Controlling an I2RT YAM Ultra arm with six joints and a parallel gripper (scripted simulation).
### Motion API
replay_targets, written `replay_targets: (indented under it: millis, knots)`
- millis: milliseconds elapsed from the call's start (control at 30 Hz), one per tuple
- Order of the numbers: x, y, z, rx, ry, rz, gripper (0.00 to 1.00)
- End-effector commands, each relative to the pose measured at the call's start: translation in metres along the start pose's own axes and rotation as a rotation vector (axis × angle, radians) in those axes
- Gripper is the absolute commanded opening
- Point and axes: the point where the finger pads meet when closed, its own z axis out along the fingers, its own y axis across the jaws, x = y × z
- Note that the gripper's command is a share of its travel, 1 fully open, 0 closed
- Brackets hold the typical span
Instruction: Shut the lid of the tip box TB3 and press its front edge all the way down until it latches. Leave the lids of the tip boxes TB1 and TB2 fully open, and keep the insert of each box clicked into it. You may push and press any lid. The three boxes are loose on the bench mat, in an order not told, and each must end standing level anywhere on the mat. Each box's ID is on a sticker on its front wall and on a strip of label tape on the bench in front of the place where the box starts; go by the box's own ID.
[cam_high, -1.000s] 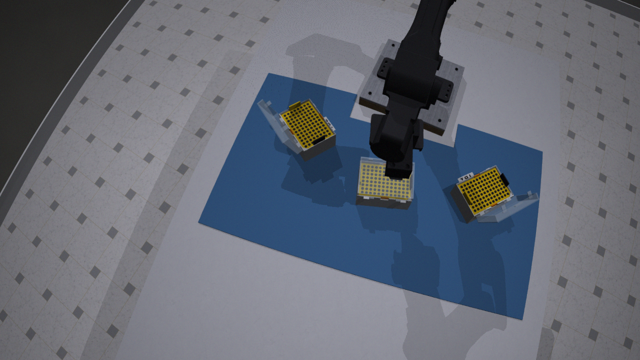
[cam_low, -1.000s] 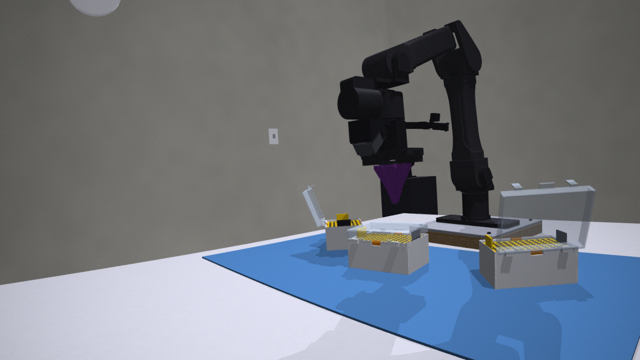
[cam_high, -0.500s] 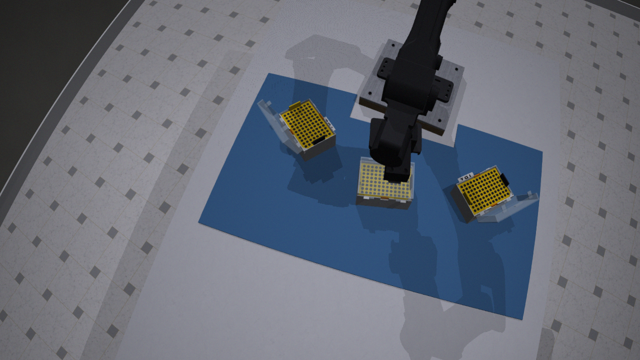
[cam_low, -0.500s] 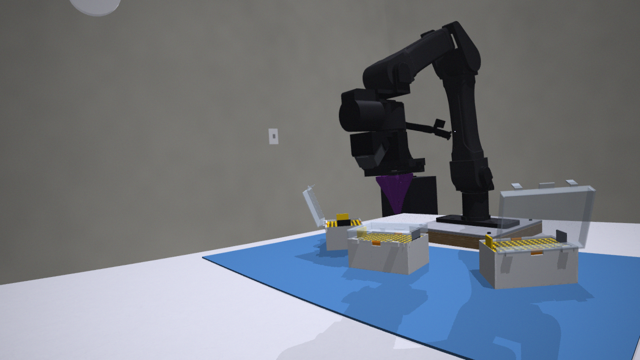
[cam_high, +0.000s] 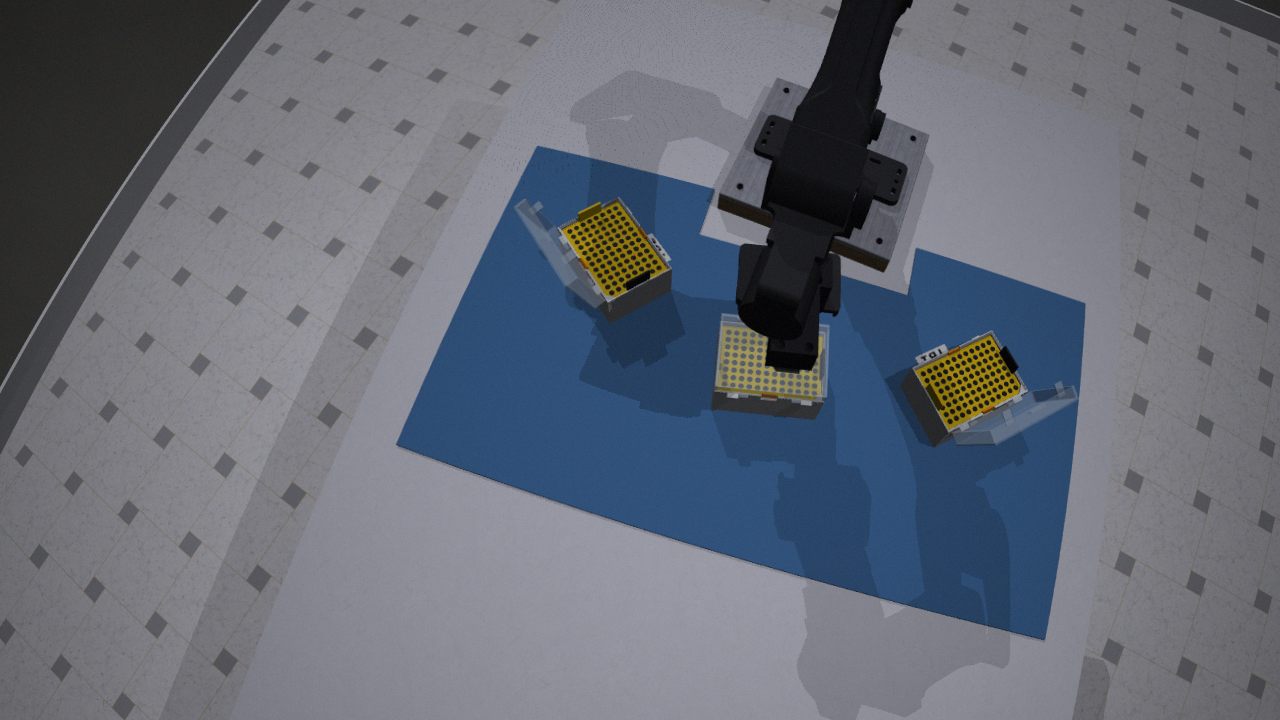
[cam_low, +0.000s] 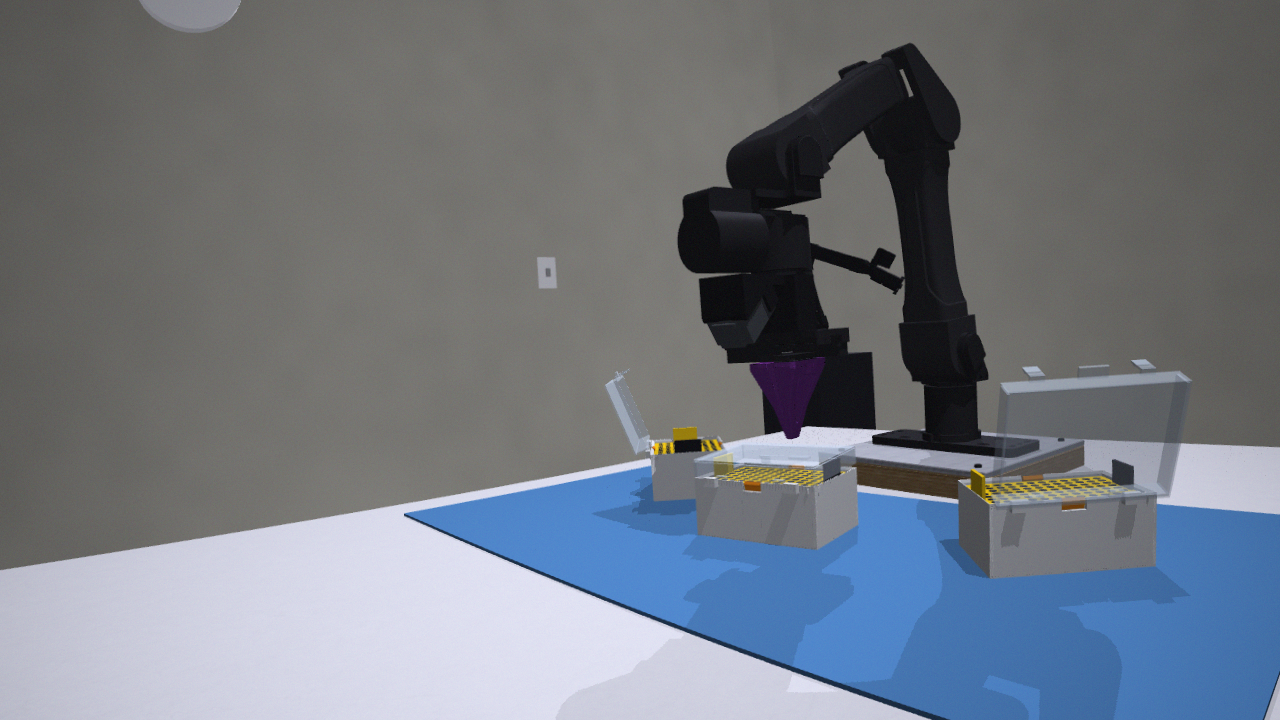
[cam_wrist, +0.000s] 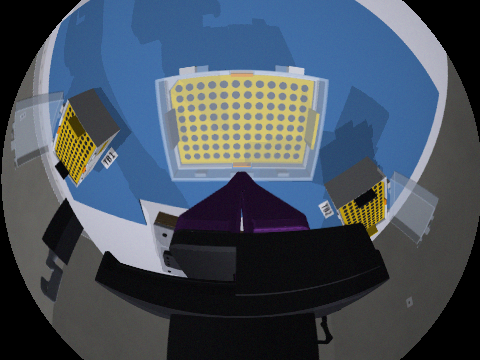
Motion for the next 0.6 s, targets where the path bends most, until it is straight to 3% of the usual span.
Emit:
replay_targets:
  millis: [0, 567]
  knots:
    - [-0.0042, -0.0009, -0.0022, 0.005, -0.019, 0.000, 0.00]
    - [-0.0042, -0.0009, 0.0001, 0.005, -0.019, 0.000, 0.00]
